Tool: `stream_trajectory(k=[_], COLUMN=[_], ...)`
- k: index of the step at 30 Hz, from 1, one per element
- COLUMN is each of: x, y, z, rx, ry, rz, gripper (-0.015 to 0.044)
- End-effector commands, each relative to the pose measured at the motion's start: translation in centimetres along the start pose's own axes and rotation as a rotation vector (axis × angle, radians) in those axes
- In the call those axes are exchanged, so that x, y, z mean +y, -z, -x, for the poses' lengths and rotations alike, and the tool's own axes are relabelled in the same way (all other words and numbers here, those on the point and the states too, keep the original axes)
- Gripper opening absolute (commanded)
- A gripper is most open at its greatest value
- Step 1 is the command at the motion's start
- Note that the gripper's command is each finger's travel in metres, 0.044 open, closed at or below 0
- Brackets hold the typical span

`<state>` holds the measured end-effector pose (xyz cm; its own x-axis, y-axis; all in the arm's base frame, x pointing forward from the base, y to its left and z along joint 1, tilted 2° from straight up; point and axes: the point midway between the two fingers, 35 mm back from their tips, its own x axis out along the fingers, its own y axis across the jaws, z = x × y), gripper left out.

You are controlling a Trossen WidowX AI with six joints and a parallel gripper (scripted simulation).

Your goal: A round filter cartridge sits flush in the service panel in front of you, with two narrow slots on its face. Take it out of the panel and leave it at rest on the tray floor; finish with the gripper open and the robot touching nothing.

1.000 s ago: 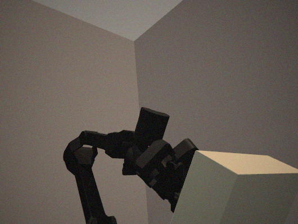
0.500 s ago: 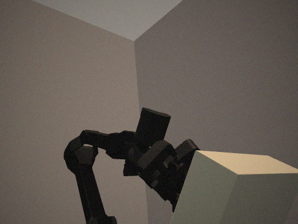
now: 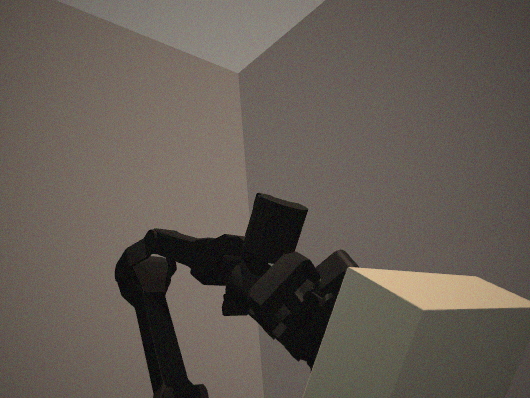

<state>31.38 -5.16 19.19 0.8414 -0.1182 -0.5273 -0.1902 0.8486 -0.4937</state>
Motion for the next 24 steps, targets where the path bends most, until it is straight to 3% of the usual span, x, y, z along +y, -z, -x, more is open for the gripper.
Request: stream_trajectory(k=[1, 19, 24], x=[0.01, 0.01, 0.02], y=[0.11, 0.11, 0.03], z=[-0.31, -0.82, -0.47], rx=[0.005, 0.005, 0.001], ry=[0.001, 0.001, -0.001], rz=[0.000, 0.000, 0.000], gripper=[0.0105, 0.0105, 0.0072])
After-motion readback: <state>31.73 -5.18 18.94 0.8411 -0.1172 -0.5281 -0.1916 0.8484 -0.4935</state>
